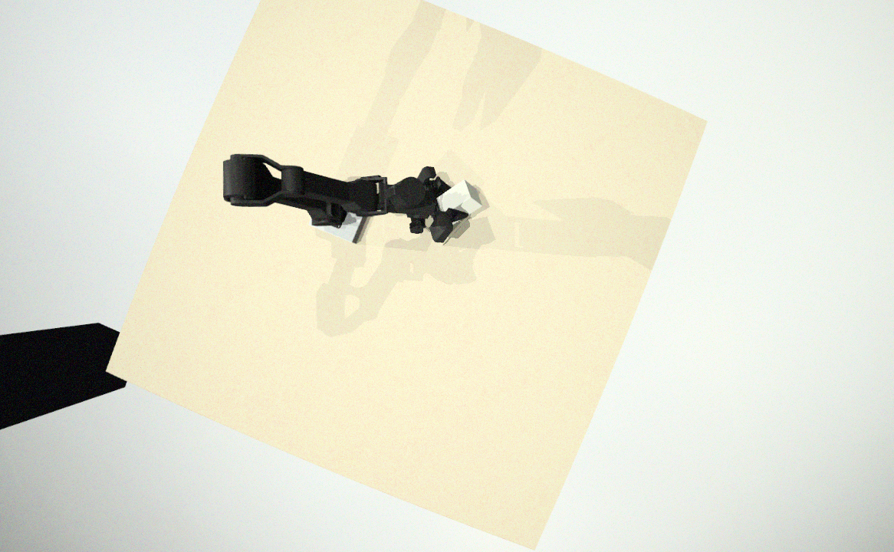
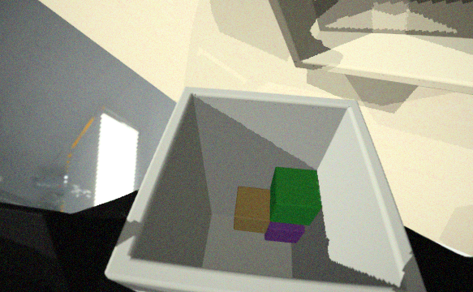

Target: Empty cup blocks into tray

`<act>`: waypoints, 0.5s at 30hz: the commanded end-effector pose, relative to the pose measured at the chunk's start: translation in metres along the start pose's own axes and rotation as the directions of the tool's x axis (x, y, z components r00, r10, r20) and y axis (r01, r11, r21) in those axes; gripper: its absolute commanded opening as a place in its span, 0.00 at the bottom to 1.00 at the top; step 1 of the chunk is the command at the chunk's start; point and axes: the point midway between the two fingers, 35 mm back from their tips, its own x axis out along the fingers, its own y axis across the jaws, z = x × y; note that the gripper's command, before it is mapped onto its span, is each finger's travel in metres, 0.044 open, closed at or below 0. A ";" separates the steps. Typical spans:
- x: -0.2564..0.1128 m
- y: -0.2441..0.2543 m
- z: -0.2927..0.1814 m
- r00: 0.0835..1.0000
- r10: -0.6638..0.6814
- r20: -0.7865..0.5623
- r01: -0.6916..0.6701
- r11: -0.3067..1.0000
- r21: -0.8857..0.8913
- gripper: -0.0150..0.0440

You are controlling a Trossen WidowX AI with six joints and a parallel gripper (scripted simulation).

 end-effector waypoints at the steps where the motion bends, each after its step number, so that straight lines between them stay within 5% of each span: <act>1: 0.001 0.002 -0.003 1.000 0.009 -0.008 -0.009 0.996 0.092 0.25; 15: 0.002 0.002 -0.004 1.000 0.009 -0.008 -0.006 0.923 0.384 0.25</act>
